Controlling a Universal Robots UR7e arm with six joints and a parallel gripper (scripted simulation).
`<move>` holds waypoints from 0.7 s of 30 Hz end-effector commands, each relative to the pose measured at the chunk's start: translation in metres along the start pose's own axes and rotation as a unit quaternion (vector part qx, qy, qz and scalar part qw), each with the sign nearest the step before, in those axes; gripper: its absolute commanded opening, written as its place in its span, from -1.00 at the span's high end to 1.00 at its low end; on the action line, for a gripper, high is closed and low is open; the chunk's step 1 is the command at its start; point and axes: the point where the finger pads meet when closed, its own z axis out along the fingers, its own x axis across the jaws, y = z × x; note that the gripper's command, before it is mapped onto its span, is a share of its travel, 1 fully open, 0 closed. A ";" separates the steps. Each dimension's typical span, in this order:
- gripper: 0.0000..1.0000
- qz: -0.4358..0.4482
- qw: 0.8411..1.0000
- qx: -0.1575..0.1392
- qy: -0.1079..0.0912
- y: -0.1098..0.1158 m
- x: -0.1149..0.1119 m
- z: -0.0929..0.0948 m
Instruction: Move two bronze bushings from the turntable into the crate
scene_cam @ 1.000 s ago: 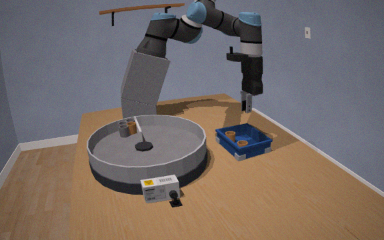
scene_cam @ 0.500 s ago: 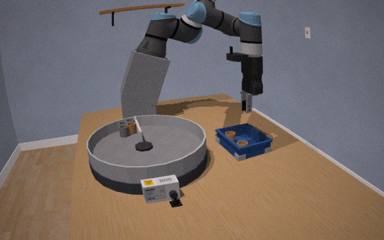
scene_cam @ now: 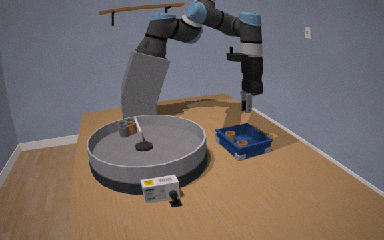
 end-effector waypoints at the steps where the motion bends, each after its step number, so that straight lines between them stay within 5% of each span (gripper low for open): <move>1: 0.05 0.000 1.000 0.000 -0.001 0.000 -0.001 -0.001; 16: 0.05 0.000 1.000 0.000 -0.001 0.000 -0.001 -0.001; 17: -1.00 0.000 1.000 0.000 -0.001 0.000 -0.001 -0.001; 21: -1.00 0.000 1.000 0.000 -0.001 0.000 -0.001 -0.001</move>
